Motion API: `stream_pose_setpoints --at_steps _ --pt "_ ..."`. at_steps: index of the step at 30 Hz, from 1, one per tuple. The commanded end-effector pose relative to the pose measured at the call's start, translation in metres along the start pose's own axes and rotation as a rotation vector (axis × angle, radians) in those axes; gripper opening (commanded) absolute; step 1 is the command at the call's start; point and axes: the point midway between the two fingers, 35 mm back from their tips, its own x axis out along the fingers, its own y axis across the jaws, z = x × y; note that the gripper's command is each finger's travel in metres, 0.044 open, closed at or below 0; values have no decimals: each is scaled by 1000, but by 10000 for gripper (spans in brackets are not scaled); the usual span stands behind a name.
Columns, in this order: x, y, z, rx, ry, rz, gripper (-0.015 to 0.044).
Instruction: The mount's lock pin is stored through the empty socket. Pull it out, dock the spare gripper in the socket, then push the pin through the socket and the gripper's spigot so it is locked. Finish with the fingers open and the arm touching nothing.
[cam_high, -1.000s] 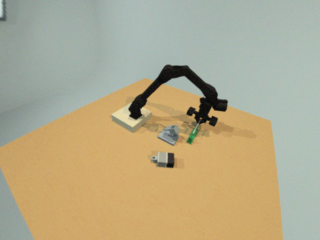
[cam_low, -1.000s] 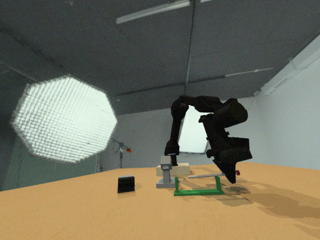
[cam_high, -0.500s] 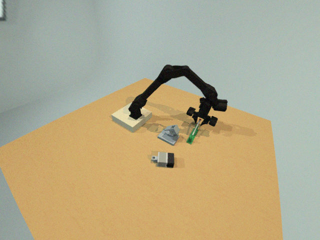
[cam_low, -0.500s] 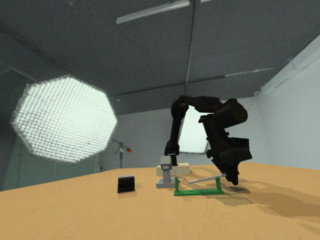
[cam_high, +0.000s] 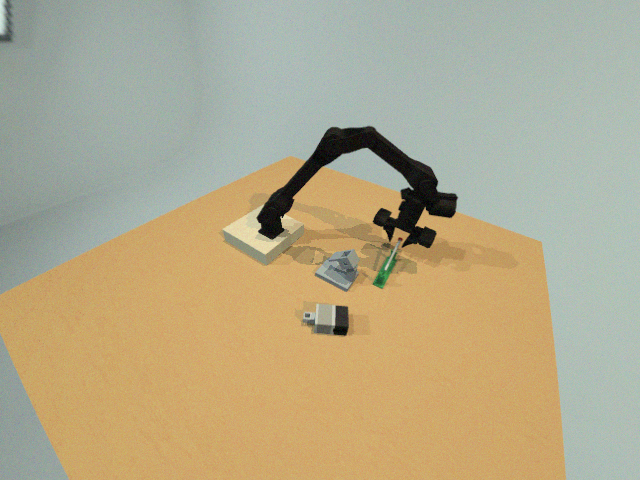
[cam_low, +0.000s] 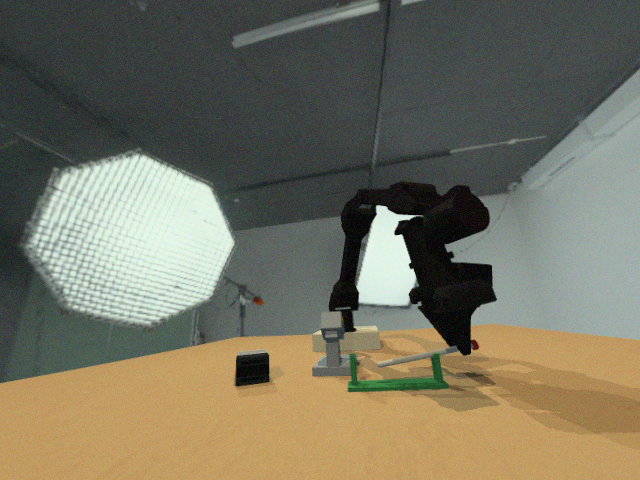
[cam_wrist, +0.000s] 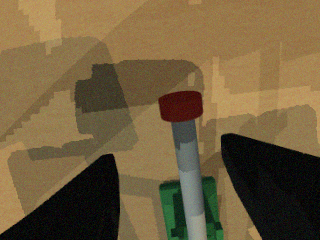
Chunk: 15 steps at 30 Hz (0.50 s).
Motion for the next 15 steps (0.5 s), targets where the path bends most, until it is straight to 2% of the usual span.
stream_pose_setpoints --at_steps 1,15 --pt "-11 1 2 0 0 -1 200" --pt "-42 7 5 3 8 18 200"
